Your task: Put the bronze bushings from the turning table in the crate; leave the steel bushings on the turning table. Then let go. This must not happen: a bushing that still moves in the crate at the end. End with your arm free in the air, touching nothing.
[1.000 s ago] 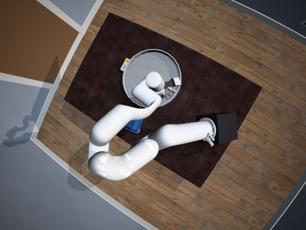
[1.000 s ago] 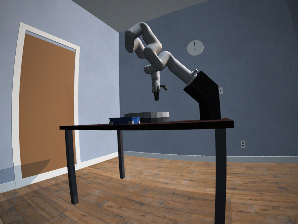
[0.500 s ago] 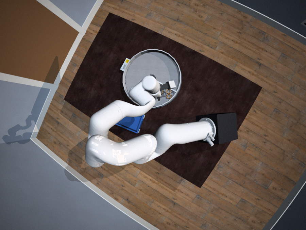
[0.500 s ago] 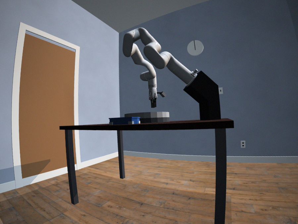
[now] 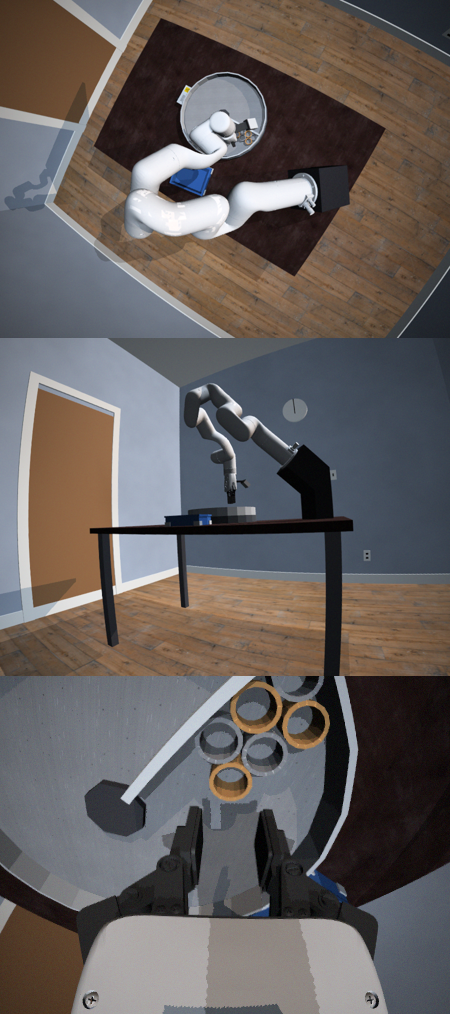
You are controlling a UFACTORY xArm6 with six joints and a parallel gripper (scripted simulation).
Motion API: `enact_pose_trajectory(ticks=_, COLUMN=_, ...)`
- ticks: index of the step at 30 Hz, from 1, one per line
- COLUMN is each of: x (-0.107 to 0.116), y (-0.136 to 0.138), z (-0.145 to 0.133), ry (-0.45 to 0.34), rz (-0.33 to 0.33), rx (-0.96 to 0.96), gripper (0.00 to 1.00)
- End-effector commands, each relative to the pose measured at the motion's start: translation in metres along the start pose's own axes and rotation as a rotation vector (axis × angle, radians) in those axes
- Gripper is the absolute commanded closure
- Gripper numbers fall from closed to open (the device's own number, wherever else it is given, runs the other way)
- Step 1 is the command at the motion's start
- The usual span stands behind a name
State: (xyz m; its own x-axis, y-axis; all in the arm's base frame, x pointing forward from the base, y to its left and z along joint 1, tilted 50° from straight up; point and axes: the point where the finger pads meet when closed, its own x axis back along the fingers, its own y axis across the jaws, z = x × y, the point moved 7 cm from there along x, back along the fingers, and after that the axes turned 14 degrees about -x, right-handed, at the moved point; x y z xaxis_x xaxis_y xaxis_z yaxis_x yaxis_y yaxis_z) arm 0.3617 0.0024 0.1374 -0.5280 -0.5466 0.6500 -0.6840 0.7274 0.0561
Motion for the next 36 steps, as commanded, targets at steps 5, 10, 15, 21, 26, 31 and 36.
enact_pose_trajectory(ticks=5, x=-0.020, y=-0.001, z=0.000, ry=-0.001, rz=0.001, rx=0.000, gripper=0.60)
enact_pose_trajectory(ticks=10, x=-0.020, y=-0.001, z=0.000, ry=-0.001, rz=0.001, rx=0.000, gripper=0.60)
enact_pose_trajectory(ticks=15, x=-0.020, y=-0.001, z=0.000, ry=-0.001, rz=0.001, rx=0.000, gripper=0.60)
enact_pose_trajectory(ticks=21, x=-0.023, y=-0.001, z=0.000, ry=-0.001, rz=0.001, rx=0.000, gripper=0.60)
enact_pose_trajectory(ticks=26, x=-0.030, y=0.000, z=0.000, ry=-0.001, rz=0.001, rx=0.000, gripper=0.60)
enact_pose_trajectory(ticks=31, x=-0.030, y=0.000, z=0.000, ry=-0.001, rz=0.001, rx=0.000, gripper=0.60)
enact_pose_trajectory(ticks=36, x=-0.030, y=0.000, z=0.000, ry=-0.001, rz=0.001, rx=0.000, gripper=0.60)
